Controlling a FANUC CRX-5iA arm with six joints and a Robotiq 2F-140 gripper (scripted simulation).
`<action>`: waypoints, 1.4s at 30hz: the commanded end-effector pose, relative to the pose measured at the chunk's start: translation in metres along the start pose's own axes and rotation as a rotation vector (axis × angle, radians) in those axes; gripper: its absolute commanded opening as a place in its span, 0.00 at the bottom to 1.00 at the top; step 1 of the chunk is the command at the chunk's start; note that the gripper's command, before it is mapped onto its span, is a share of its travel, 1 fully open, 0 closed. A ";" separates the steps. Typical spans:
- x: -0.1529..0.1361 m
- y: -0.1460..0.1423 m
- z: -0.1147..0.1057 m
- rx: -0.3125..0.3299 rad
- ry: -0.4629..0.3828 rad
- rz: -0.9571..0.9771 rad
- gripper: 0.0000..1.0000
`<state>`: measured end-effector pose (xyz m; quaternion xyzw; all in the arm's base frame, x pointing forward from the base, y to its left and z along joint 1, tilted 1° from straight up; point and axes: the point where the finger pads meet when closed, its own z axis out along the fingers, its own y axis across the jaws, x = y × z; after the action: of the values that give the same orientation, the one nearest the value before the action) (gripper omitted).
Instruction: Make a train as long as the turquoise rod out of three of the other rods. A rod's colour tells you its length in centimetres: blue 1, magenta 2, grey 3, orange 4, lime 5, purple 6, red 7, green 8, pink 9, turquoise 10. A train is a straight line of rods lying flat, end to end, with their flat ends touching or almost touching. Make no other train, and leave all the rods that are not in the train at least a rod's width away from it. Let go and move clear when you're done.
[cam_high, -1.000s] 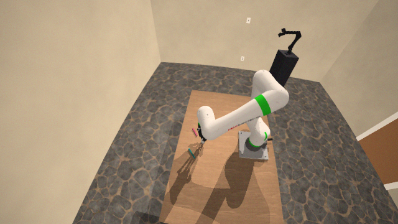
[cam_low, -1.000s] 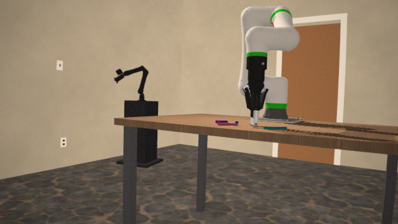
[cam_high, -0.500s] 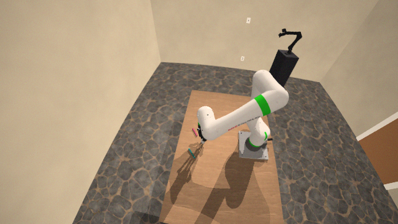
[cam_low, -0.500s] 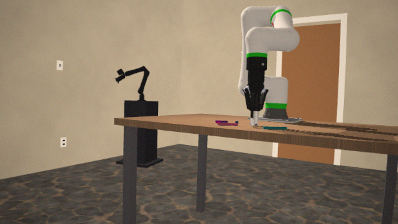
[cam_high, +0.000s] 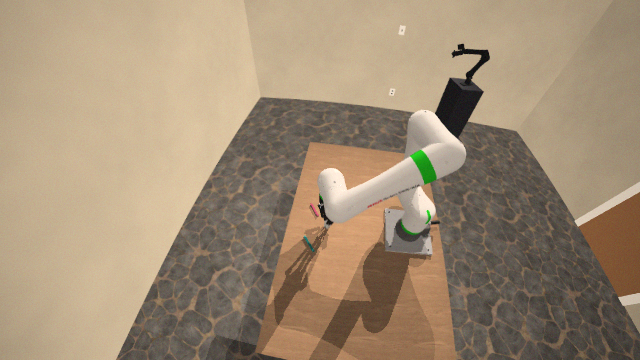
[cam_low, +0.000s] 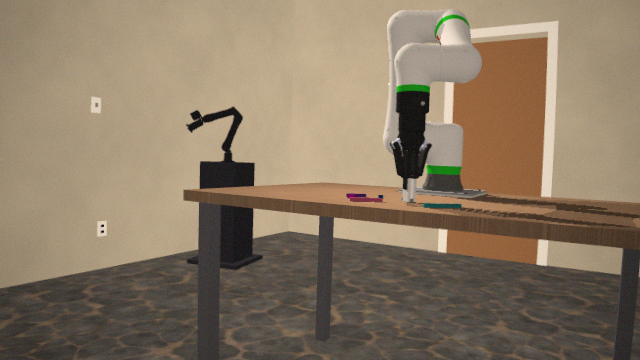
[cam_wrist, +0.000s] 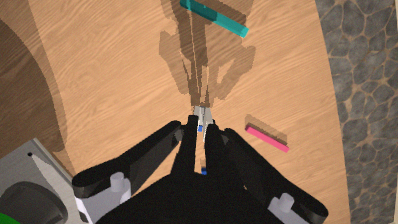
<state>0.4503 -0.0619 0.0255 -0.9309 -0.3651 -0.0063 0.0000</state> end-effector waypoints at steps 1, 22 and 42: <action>0.000 0.000 0.000 0.000 0.000 0.000 0.03; 0.000 0.000 0.000 0.000 0.000 0.000 0.12; 0.000 0.000 -0.008 0.000 0.000 0.000 0.15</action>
<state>0.4502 -0.0620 0.0284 -0.9309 -0.3651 -0.0064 0.0000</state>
